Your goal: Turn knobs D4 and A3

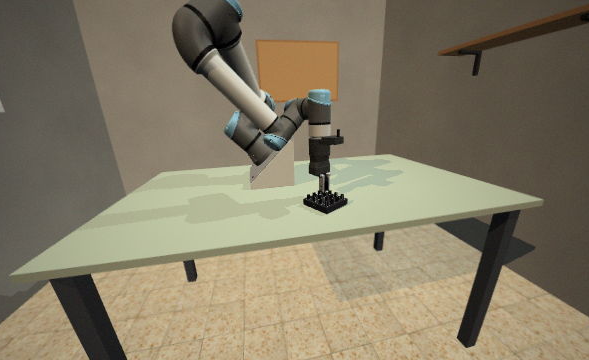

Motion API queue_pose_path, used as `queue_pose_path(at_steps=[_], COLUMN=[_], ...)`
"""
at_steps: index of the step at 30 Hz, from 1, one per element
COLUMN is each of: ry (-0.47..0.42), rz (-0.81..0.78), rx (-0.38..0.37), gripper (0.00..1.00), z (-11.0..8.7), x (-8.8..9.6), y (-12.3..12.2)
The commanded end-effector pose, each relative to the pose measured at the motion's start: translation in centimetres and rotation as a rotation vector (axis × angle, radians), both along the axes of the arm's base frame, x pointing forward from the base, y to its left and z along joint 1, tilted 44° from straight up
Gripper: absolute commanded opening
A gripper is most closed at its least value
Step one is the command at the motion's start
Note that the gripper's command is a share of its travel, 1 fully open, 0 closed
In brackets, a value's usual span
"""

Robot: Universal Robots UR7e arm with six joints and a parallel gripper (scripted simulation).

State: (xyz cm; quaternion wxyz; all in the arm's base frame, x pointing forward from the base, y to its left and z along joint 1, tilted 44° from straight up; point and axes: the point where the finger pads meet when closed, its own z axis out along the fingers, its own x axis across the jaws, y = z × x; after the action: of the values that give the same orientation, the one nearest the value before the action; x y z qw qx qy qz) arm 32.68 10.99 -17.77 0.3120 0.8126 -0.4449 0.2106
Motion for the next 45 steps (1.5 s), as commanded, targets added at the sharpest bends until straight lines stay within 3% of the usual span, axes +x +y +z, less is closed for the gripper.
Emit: queue_pose_path(at_steps=[1, 13, 30, 45], ry=[-0.001, -0.001, -0.001, -0.001], rz=[0.0, 0.0, 0.0, 0.0], rx=[0.001, 0.001, 0.001, 0.001], gripper=[0.46, 0.46, 0.46, 0.46], z=[0.0, 0.2, 2.6, 2.7], x=[0.0, 0.0, -0.2, -0.2], y=[0.0, 0.2, 2.6, 2.7])
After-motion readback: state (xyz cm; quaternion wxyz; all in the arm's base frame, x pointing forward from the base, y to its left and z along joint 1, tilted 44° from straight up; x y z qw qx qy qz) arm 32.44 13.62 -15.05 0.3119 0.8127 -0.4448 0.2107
